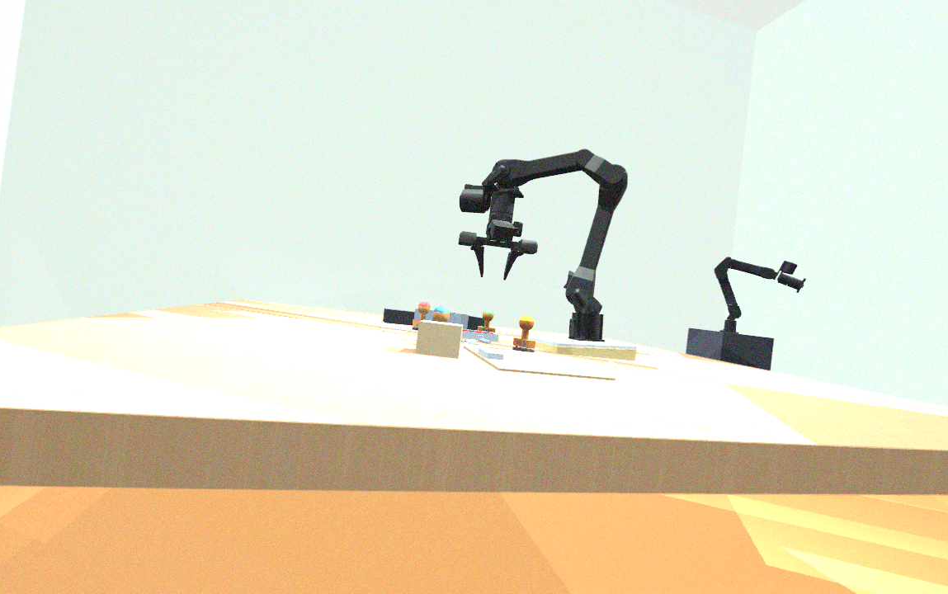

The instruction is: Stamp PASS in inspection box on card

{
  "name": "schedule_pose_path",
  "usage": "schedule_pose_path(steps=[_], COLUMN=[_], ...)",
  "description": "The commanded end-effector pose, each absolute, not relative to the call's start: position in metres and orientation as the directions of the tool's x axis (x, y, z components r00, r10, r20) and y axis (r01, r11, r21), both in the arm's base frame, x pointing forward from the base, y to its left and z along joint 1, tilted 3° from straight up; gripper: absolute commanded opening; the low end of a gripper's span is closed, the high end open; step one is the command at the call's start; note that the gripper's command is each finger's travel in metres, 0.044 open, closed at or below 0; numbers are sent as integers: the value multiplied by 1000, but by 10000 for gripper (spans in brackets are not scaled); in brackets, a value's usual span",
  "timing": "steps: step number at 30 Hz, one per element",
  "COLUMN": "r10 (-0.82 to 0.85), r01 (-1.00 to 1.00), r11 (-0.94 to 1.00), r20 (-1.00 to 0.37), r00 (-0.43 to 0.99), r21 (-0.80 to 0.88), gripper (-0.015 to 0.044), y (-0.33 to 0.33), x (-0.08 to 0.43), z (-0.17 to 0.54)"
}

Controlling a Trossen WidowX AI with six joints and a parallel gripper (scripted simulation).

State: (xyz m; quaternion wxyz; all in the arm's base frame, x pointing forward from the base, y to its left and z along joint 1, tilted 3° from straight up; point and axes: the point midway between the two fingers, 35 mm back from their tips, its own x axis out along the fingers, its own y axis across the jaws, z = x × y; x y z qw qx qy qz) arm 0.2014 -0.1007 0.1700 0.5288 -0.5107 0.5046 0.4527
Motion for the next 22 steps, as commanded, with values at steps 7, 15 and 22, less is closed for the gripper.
schedule_pose_path(steps=[7, 15, 22], r10=[-31, -35, -35], r01=[-995, -994, -994], r11=[61, 68, 68], r20=[-997, -996, -996], r00=[78, 77, 77], r21=[-79, -79, -79], gripper=[258, 258, 258], y=[-100, -100, -100], x=[200, 200, 200], z=[173, 173, 173])
